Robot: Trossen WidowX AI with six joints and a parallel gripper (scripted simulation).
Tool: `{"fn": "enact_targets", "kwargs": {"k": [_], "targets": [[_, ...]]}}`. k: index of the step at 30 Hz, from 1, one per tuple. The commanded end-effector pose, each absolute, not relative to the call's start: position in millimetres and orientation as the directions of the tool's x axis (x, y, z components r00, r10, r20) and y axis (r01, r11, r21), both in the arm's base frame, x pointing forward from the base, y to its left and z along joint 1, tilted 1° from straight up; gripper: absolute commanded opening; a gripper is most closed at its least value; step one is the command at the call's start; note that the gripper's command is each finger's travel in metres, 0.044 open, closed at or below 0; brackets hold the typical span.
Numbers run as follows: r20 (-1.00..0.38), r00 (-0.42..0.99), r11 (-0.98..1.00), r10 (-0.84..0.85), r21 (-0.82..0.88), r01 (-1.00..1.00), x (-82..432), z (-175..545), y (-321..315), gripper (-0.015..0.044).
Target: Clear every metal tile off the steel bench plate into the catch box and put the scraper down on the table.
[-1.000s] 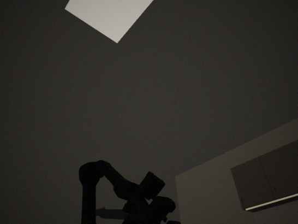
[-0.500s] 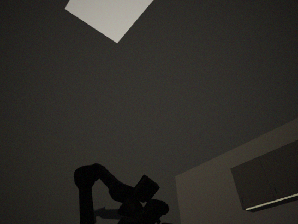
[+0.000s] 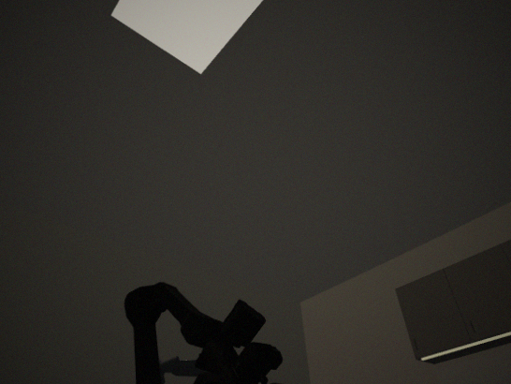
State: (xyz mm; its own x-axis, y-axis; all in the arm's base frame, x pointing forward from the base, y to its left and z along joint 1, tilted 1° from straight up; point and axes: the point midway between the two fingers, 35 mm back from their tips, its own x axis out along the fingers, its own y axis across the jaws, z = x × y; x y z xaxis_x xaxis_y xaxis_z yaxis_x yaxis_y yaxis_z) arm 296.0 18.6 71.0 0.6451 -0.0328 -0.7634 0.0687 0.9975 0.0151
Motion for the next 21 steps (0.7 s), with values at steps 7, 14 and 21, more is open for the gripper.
{"fn": "enact_targets", "kwargs": {"k": [7,14,21], "targets": [[-0.765,0.643,0.997,-0.035,0.014,0.070,295,71,5,0.0000],[-0.767,0.641,0.998,-0.034,0.013,0.069,295,70,-4,0.0000],[-0.767,0.640,0.998,-0.033,0.013,0.068,294,70,-14,0.0000]]}}
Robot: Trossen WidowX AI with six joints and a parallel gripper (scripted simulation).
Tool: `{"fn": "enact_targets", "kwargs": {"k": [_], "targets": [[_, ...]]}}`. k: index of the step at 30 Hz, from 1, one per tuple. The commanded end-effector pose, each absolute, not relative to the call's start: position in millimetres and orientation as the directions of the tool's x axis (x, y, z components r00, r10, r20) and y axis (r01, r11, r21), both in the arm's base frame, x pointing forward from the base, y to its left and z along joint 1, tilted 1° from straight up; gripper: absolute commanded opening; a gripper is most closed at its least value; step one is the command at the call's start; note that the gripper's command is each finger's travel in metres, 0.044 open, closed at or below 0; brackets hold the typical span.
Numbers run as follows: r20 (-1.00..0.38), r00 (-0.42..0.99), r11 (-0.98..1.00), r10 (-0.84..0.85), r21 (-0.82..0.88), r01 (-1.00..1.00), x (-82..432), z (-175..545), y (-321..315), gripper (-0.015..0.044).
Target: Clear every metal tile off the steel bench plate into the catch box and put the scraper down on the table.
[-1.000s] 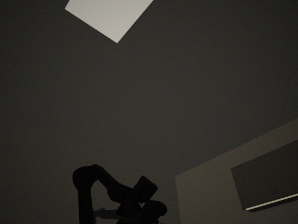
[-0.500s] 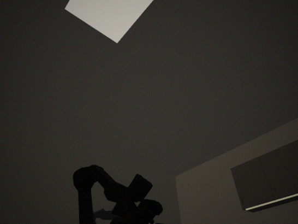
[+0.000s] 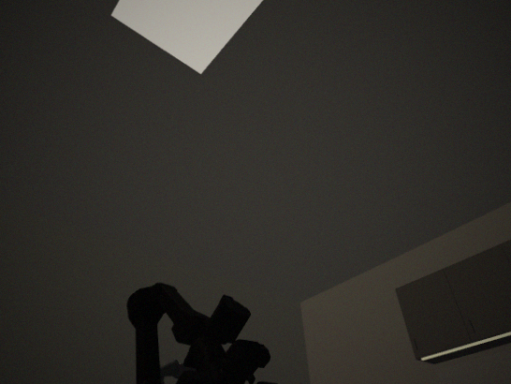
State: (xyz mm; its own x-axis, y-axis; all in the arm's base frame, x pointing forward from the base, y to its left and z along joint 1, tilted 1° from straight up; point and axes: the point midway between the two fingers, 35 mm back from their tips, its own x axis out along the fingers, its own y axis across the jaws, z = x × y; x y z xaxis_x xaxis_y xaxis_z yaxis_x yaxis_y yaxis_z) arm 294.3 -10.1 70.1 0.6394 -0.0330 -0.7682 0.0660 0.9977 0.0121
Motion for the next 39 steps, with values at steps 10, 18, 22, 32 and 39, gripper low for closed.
{"fn": "enact_targets", "kwargs": {"k": [10,18,22,32,39], "targets": [[-0.767,0.641,0.998,-0.033,0.012,0.066,292,70,-27,0.0000],[-0.765,0.643,0.998,-0.032,0.012,0.064,290,70,-37,0.0000],[-0.764,0.644,0.998,-0.032,0.012,0.063,289,70,-43,0.0000],[-0.761,0.648,0.998,-0.032,0.010,0.062,286,71,-55,0.0000],[-0.760,0.649,0.998,-0.033,0.010,0.062,288,71,-56,0.0000]]}}
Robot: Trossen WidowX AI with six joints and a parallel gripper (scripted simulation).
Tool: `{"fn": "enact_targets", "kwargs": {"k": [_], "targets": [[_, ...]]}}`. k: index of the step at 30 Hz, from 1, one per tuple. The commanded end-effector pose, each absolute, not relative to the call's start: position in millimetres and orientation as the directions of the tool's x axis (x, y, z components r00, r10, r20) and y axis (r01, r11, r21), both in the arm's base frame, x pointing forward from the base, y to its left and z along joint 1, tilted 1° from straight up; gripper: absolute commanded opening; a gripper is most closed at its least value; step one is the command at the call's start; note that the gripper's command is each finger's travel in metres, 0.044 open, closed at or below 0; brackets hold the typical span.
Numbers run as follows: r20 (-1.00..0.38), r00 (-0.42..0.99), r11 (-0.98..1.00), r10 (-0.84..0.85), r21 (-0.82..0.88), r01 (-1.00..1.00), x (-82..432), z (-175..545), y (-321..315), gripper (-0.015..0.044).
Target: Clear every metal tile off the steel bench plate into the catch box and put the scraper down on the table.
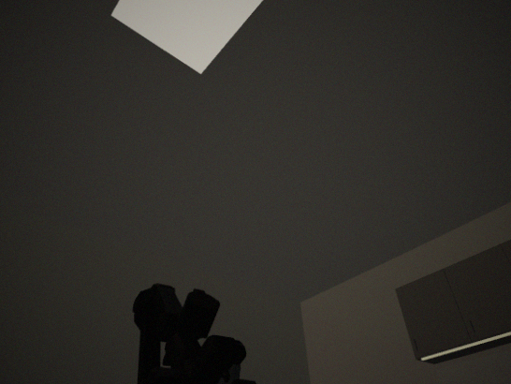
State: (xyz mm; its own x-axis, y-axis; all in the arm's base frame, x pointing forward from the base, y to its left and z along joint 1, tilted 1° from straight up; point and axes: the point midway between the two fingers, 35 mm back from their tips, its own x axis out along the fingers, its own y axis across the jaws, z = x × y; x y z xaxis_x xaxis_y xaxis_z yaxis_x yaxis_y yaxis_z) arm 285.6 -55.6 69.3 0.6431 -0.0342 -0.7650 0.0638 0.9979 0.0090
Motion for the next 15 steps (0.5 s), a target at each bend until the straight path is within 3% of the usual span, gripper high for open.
{"fn": "enact_targets", "kwargs": {"k": [1,15], "targets": [[-0.760,0.649,0.998,-0.033,0.010,0.062,289,71,-57,0.0000],[-0.759,0.650,0.998,-0.035,0.010,0.065,306,76,-61,0.0000]]}}
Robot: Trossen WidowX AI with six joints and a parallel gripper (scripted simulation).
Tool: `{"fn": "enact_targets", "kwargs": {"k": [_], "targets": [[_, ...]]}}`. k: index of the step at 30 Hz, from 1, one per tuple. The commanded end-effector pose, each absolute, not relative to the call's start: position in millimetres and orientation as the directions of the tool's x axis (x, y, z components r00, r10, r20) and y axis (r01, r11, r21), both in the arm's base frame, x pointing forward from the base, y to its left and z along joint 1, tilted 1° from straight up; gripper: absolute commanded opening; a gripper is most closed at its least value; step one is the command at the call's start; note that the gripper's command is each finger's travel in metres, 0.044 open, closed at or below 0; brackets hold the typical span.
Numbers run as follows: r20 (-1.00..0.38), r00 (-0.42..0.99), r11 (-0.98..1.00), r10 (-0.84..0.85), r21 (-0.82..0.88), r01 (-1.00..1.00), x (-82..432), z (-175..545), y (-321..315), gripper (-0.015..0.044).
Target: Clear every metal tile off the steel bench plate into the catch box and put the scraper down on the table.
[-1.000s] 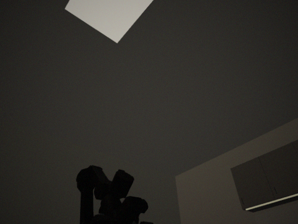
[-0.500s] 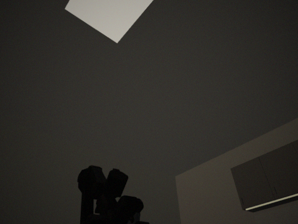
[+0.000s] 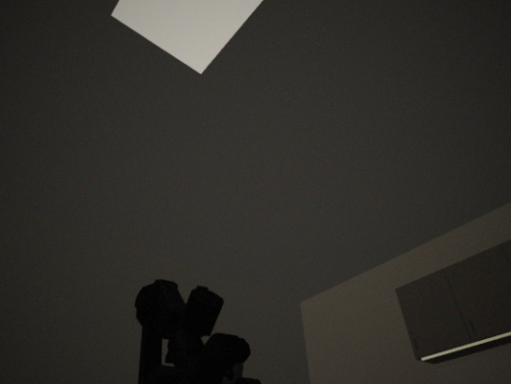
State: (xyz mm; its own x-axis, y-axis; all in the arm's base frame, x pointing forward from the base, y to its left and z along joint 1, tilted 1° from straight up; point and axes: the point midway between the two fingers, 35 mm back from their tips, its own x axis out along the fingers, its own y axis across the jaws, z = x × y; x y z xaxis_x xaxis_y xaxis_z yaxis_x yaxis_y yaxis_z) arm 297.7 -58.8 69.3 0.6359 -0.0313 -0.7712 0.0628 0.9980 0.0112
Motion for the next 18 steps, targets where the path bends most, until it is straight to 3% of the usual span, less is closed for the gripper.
{"fn": "enact_targets", "kwargs": {"k": [1,18], "targets": [[-0.759,0.650,0.998,-0.036,0.009,0.066,308,76,-61,0.0000],[-0.757,0.653,0.998,-0.039,0.009,0.070,334,80,-67,0.0000]]}}
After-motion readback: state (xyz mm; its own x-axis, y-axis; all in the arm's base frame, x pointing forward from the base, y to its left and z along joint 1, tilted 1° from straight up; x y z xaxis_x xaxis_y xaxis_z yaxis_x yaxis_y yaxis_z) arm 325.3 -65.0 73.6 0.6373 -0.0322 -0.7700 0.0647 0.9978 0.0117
